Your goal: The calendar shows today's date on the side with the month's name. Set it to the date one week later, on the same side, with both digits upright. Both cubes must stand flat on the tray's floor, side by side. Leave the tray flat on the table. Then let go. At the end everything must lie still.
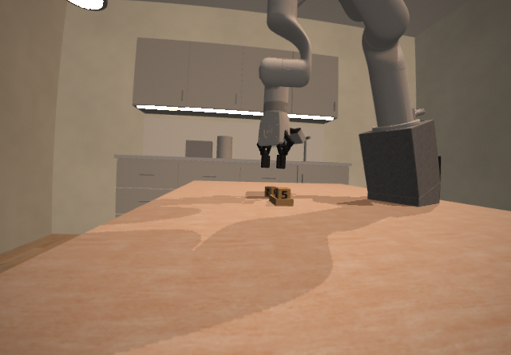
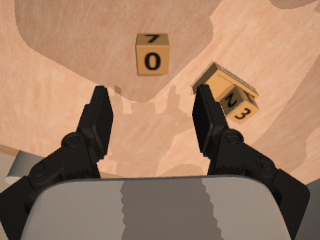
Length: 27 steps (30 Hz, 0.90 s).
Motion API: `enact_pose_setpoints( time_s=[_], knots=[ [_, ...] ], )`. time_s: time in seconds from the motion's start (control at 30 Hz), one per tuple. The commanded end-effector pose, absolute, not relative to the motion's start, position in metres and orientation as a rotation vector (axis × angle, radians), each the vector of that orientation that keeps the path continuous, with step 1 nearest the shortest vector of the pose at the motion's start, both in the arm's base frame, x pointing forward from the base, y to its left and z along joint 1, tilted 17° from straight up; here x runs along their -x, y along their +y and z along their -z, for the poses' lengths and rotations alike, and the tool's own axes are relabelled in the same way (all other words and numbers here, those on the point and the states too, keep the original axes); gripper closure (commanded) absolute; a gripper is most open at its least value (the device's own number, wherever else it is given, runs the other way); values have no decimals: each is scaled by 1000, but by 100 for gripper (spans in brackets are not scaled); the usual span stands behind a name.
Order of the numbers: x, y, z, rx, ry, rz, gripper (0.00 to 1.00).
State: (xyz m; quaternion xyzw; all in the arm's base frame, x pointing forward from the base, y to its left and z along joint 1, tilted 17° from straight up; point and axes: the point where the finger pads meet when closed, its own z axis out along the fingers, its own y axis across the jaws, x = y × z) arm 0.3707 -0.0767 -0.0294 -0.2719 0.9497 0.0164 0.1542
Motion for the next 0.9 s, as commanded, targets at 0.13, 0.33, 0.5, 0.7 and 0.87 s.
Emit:
enact_pose_setpoints(
  time_s=[0.13,0.33,0.5,0.7,0.87],
  knots=[
    [-373,-77,28,784,2737,-56,0],
    [-373,-77,28,784,2737,-56,0],
    [-373,-77,28,784,2737,-56,0],
    [-373,-77,28,771,2740,-57,0],
    [-372,-77,28,606,2783,-83,0]
  ],
)
